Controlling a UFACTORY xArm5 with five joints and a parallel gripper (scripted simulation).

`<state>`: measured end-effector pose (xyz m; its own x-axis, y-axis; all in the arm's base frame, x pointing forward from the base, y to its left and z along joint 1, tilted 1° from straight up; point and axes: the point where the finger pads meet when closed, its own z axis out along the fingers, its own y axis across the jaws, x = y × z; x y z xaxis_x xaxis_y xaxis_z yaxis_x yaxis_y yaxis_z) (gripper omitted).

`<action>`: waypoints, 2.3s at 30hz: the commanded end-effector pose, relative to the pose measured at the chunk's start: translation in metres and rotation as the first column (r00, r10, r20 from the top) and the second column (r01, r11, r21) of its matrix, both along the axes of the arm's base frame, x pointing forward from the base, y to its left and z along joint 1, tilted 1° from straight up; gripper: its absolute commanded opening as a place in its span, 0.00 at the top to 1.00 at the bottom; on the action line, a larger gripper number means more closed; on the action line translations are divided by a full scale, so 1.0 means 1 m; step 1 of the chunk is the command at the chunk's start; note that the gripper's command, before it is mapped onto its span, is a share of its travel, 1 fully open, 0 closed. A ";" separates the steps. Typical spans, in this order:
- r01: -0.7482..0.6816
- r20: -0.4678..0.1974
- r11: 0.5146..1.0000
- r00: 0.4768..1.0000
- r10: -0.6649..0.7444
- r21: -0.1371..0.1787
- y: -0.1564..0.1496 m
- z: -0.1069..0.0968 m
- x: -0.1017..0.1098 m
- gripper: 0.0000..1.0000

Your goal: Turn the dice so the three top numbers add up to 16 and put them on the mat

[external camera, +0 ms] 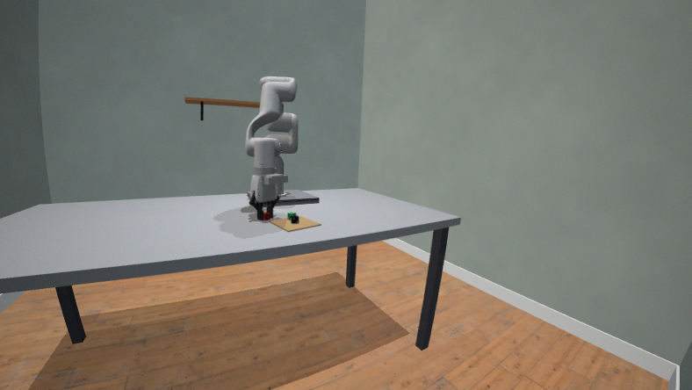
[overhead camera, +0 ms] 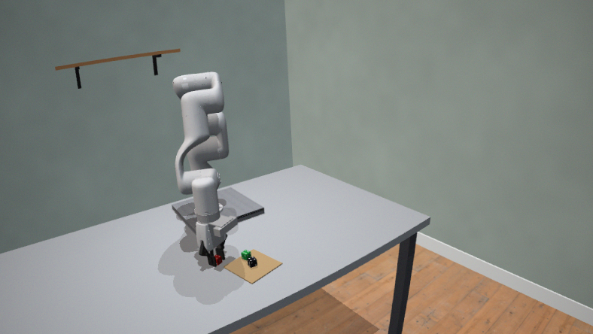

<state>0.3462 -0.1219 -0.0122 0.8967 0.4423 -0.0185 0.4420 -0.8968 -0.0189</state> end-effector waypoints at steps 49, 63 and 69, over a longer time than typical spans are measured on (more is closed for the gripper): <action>0.000 0.003 1.000 1.000 0.000 -0.001 -0.001 0.051 0.002 0.79; 0.000 0.003 1.000 1.000 0.000 -0.001 -0.001 0.101 0.004 0.79; 0.000 0.003 1.000 1.000 0.000 -0.001 -0.001 0.101 0.004 0.79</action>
